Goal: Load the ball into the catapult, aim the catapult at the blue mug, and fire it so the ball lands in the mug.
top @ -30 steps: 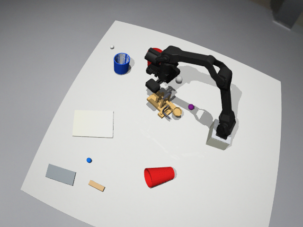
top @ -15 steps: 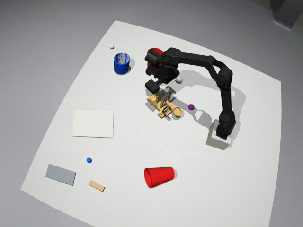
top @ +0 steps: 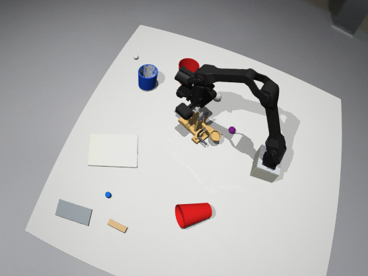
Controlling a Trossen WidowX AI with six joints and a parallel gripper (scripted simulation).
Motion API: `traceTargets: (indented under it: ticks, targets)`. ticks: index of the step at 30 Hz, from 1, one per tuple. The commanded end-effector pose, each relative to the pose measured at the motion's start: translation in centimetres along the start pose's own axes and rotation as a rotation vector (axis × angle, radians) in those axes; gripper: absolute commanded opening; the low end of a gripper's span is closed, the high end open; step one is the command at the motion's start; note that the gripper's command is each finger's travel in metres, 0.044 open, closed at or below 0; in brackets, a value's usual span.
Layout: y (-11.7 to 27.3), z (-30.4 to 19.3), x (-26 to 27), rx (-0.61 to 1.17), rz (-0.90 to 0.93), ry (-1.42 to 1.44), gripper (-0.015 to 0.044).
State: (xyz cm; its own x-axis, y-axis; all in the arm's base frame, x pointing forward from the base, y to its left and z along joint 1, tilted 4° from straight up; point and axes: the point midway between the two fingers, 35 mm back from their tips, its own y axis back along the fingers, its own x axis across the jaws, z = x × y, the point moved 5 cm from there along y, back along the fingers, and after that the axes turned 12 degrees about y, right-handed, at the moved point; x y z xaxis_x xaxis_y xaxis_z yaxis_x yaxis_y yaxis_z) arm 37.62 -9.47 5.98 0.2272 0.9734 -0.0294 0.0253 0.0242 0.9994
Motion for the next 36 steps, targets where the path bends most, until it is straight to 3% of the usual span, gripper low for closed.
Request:
traceTargets:
  ticks: [1,24,36]
  targets:
    - [-0.8,-0.1,0.0,0.003,0.001,0.004,0.044]
    - [-4.3,-0.2,0.0,0.003,0.0,0.004,0.044]
    - [-3.9,-0.1,0.0,0.004,0.0,0.0,0.0125]
